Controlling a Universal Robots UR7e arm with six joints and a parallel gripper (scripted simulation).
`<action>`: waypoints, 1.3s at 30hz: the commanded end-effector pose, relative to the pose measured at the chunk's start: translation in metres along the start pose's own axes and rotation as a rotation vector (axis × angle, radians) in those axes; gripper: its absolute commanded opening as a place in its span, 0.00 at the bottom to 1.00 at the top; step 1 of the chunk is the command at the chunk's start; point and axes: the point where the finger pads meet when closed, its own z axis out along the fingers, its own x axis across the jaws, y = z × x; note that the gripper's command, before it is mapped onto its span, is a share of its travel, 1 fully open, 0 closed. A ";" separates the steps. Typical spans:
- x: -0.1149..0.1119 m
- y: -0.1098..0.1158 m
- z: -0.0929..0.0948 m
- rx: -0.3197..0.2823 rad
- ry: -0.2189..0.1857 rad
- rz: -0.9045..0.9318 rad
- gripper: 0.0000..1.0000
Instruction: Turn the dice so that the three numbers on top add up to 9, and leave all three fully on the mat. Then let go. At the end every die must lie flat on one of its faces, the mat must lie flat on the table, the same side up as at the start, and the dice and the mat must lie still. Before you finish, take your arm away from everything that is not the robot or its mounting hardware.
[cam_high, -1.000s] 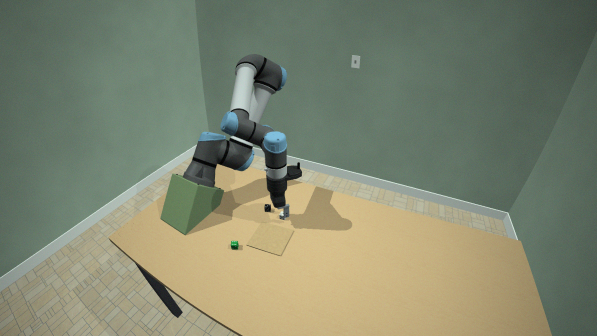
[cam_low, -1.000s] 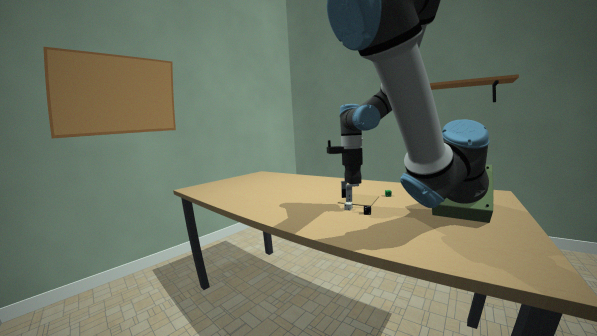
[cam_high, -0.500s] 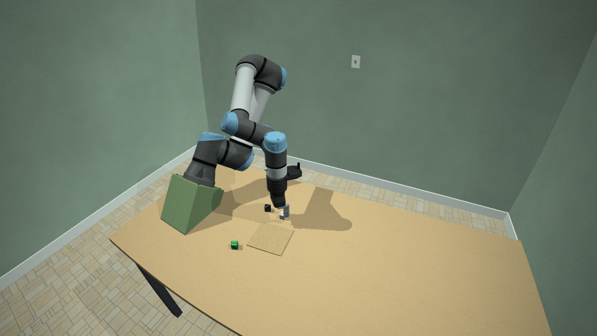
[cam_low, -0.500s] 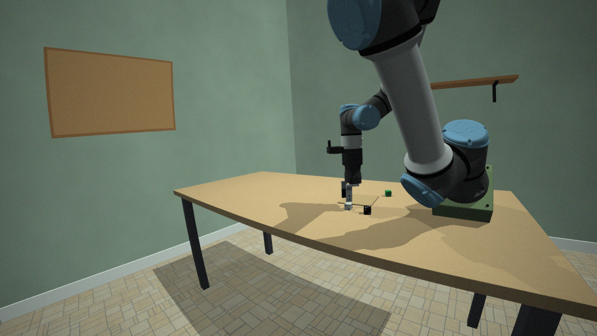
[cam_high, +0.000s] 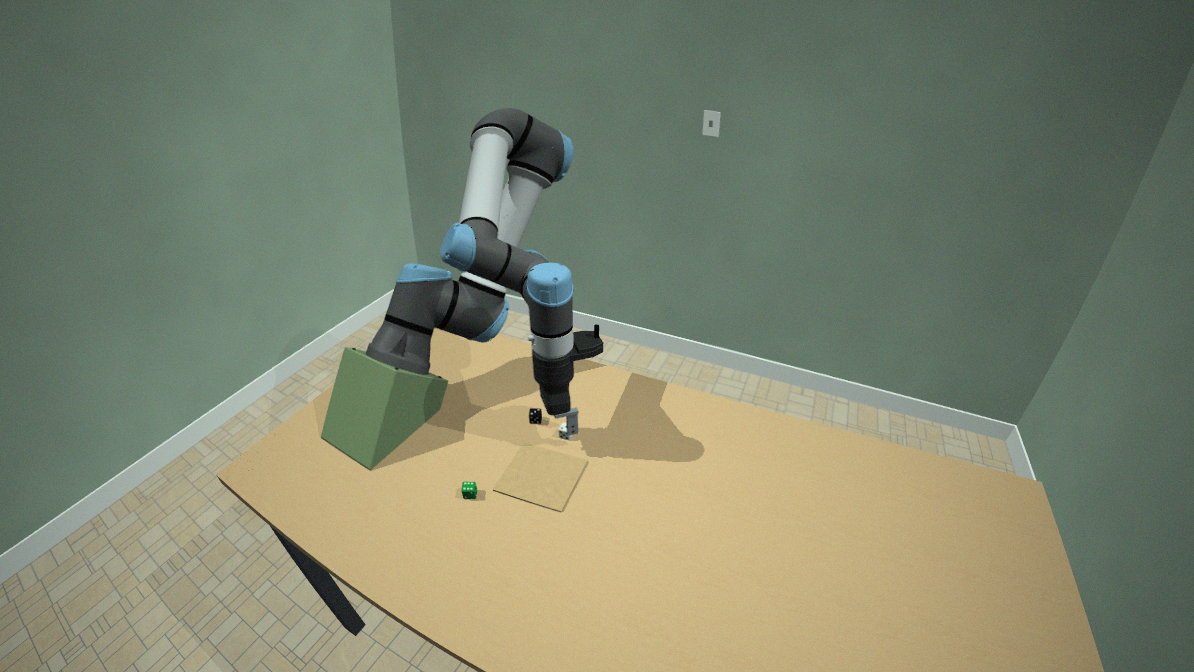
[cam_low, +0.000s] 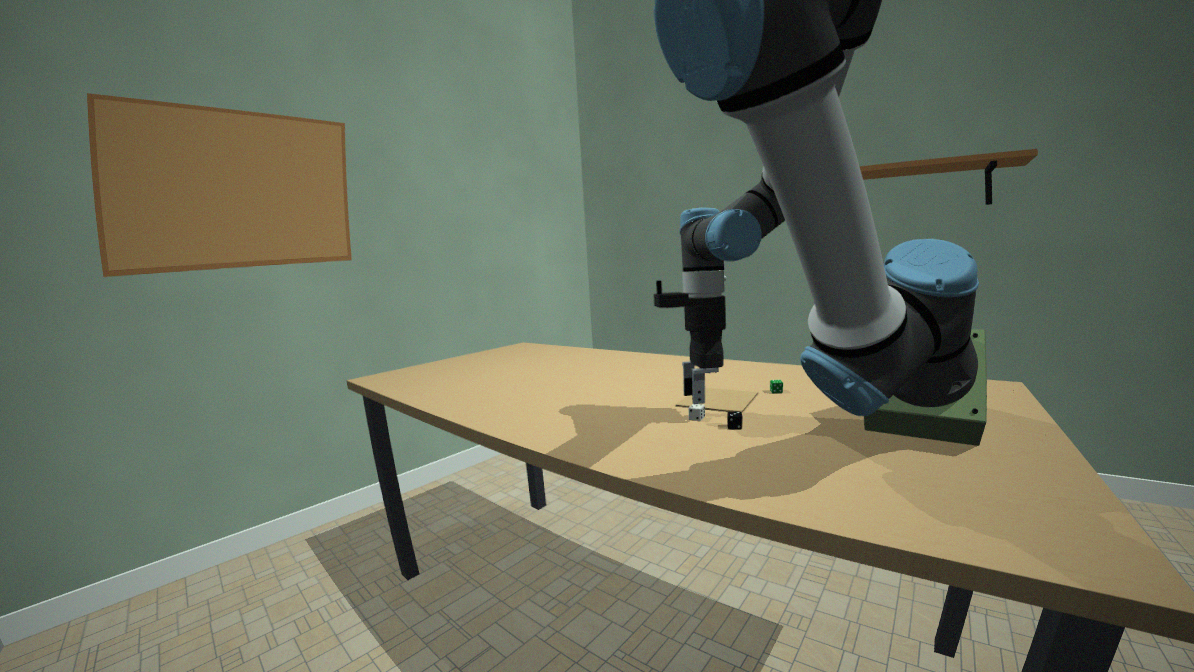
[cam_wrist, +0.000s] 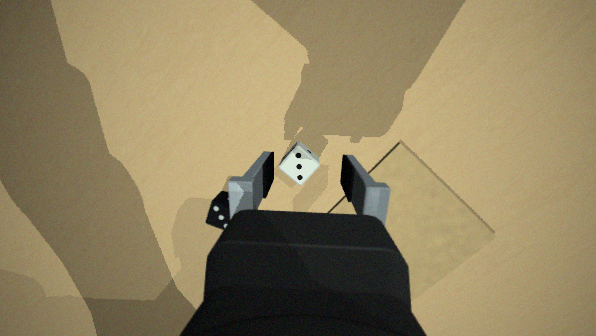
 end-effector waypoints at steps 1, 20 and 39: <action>-0.005 0.004 0.000 0.000 0.001 0.000 1.00; -0.059 0.044 0.000 0.000 0.001 0.000 1.00; -0.065 0.048 0.000 0.000 0.001 0.000 1.00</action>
